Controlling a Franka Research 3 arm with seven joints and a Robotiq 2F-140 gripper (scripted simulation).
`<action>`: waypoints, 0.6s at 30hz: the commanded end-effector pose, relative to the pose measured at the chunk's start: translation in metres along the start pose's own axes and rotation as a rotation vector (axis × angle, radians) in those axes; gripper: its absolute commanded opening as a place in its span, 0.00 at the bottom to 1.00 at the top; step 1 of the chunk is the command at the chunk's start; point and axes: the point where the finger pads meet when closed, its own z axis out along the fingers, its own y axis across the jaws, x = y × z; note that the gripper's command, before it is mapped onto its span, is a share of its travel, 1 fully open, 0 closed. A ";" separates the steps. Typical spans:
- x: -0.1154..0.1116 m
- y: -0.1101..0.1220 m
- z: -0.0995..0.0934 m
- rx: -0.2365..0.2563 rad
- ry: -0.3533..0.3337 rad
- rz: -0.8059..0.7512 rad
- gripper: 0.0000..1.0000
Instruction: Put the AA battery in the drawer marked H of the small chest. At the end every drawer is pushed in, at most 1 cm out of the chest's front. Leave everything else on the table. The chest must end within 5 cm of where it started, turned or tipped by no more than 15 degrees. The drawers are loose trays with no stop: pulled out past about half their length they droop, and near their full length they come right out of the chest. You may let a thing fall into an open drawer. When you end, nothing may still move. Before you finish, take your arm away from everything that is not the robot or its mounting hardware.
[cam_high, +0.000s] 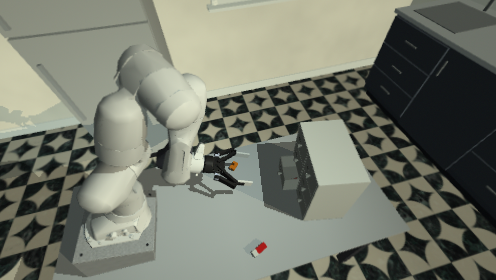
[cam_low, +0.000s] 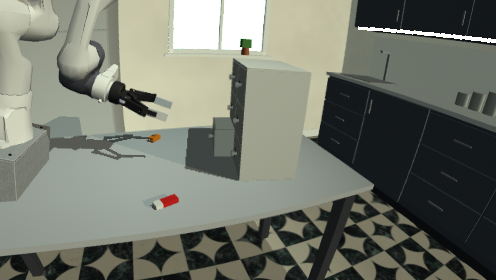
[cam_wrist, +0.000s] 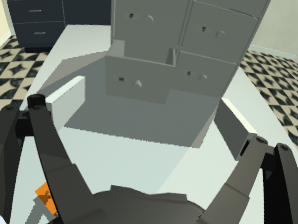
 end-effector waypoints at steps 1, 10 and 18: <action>0.001 0.001 -0.001 -0.002 0.002 0.012 1.00; 0.002 0.000 0.001 0.000 -0.045 0.013 1.00; 0.003 0.000 -0.001 -0.001 -0.107 0.012 1.00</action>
